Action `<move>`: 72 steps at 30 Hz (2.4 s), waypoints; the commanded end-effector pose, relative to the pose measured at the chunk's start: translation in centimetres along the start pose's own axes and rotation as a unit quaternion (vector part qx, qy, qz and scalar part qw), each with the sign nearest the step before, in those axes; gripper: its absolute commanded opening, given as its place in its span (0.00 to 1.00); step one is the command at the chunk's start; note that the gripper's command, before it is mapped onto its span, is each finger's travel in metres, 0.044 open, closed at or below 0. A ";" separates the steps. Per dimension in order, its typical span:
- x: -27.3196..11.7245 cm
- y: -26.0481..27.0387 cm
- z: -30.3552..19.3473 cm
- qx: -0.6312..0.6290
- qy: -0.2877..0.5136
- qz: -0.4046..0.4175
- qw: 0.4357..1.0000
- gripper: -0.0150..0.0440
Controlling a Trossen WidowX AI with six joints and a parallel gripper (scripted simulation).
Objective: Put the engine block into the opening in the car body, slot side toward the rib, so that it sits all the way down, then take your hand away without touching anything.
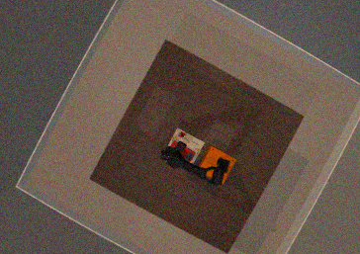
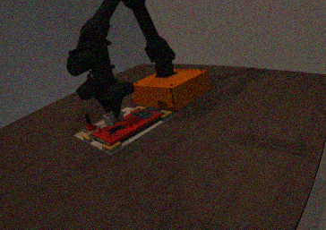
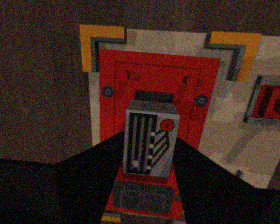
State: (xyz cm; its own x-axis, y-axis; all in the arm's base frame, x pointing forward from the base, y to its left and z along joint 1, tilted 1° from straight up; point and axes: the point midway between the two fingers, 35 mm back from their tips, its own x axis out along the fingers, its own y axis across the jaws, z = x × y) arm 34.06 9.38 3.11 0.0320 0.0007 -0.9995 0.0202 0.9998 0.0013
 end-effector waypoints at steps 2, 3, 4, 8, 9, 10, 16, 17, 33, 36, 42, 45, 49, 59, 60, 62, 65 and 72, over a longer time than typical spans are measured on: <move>0.1 -0.1 0.1 -0.003 -0.002 -0.001 1.000 0.52; 0.1 -0.1 0.1 -0.003 -0.002 -0.001 1.000 0.52; 0.1 -0.1 0.1 -0.003 -0.002 -0.001 1.000 0.52; 0.1 -0.1 0.1 -0.002 -0.002 -0.001 1.000 0.52; 0.1 -0.1 0.1 -0.002 -0.002 -0.001 1.000 0.52; 0.1 -0.1 0.1 -0.002 -0.002 -0.001 1.000 0.52; 0.1 -0.1 0.1 -0.002 -0.002 -0.001 1.000 0.52; 0.1 -0.1 0.1 -0.002 -0.002 -0.001 1.000 0.52; 0.1 -0.2 0.2 -0.002 -0.002 -0.001 1.000 0.52; 0.1 -0.2 0.2 -0.002 -0.002 -0.001 1.000 0.52; 0.2 -0.2 0.2 -0.002 -0.002 -0.001 1.000 0.52; 0.3 -0.2 0.2 -0.002 -0.002 -0.001 1.000 0.52; 0.4 -0.2 0.2 -0.002 -0.002 -0.001 1.000 0.52; 0.7 -0.2 0.3 -0.002 -0.002 -0.001 1.000 0.52; 0.7 -0.2 0.3 -0.002 -0.002 -0.001 1.000 0.52; 0.8 -0.2 0.3 -0.002 -0.002 -0.001 1.000 0.52; 0.8 -0.2 0.3 -0.002 -0.002 -0.001 1.000 0.52; 1.0 -0.2 0.3 -0.002 -0.002 -0.001 1.000 0.52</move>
State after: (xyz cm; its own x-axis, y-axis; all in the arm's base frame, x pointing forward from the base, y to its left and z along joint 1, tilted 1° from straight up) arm 34.29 9.24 2.21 0.0329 0.0007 -0.9995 0.0202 0.9998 0.0014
